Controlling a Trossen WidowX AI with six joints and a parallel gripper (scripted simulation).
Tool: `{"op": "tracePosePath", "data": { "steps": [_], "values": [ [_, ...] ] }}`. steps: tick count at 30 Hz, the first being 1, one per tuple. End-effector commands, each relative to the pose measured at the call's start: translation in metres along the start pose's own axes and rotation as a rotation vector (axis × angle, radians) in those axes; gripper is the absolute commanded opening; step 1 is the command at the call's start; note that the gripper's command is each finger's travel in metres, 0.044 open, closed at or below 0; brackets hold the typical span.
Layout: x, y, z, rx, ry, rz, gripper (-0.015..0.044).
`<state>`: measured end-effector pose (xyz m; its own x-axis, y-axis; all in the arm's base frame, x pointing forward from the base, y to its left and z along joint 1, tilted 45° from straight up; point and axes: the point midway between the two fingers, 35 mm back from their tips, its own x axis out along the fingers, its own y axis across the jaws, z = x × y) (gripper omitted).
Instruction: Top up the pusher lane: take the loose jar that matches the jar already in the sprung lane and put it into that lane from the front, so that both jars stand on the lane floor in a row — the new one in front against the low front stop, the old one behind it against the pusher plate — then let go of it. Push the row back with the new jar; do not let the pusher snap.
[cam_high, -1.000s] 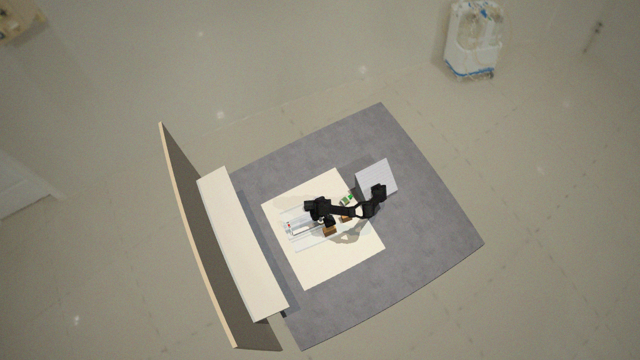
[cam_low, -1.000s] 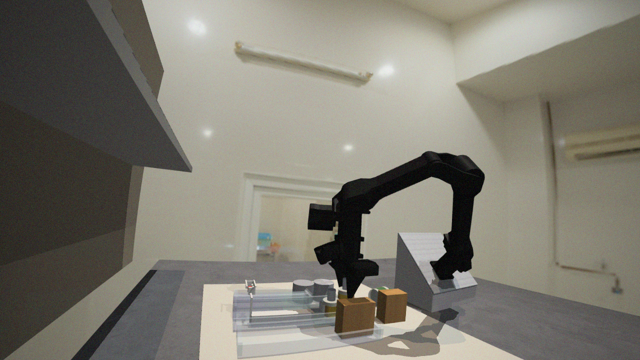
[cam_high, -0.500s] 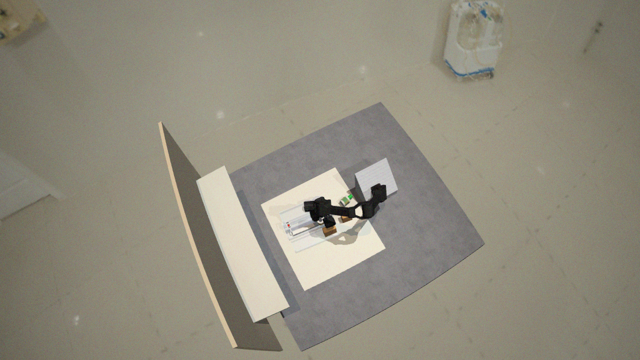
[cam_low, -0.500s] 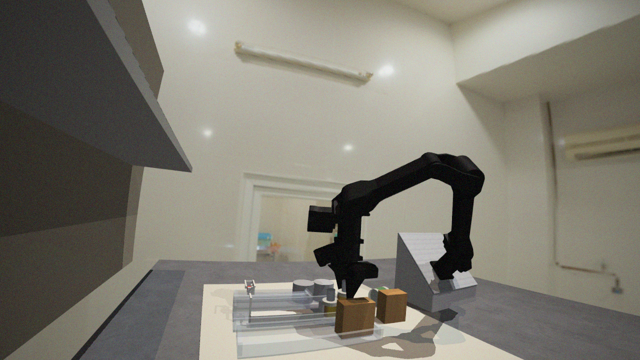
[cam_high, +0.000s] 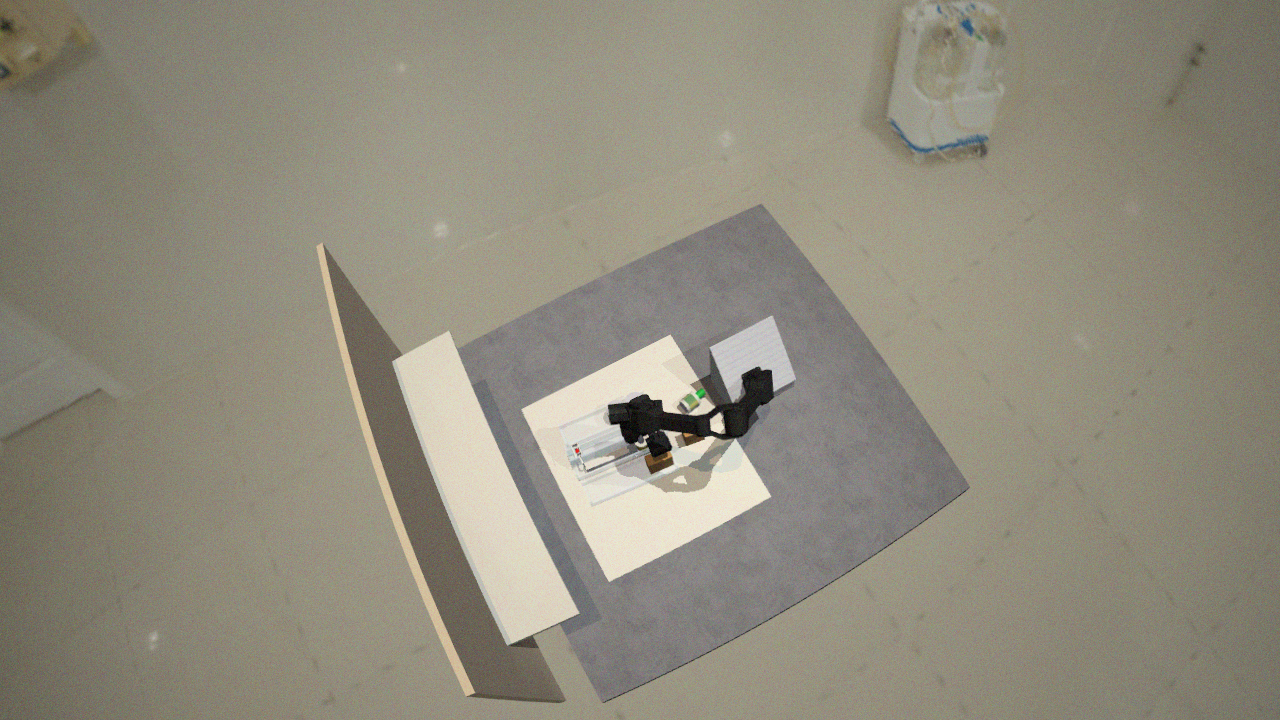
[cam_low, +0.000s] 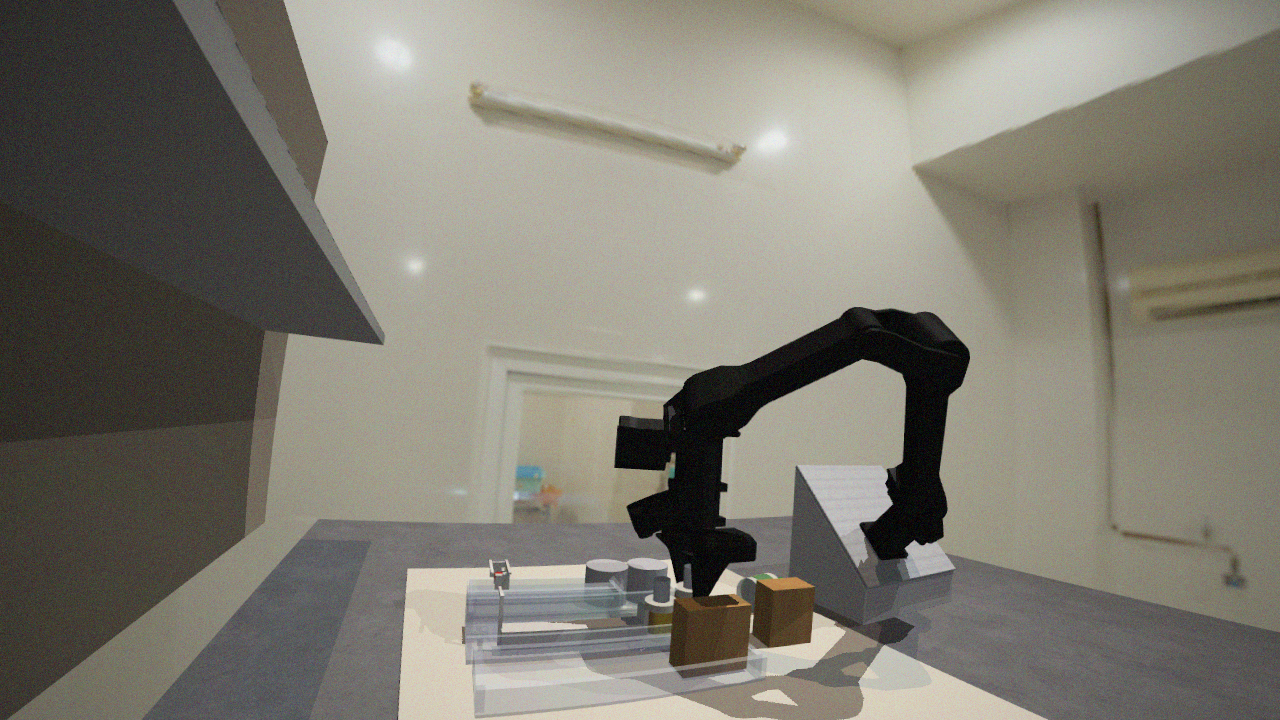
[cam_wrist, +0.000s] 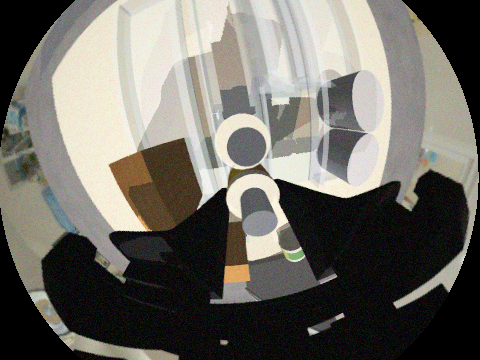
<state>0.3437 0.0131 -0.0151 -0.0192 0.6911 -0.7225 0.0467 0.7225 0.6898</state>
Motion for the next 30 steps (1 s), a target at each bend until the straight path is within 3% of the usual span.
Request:
{"op": "tracePosePath", "data": {
  "steps": [1, 30],
  "values": [
    [0.001, 0.002, 0.004, -0.007, -0.014, 0.008, 0.0],
    [0.012, 0.002, 0.002, -0.007, -0.013, 0.009, 0.0]
  ]
}}
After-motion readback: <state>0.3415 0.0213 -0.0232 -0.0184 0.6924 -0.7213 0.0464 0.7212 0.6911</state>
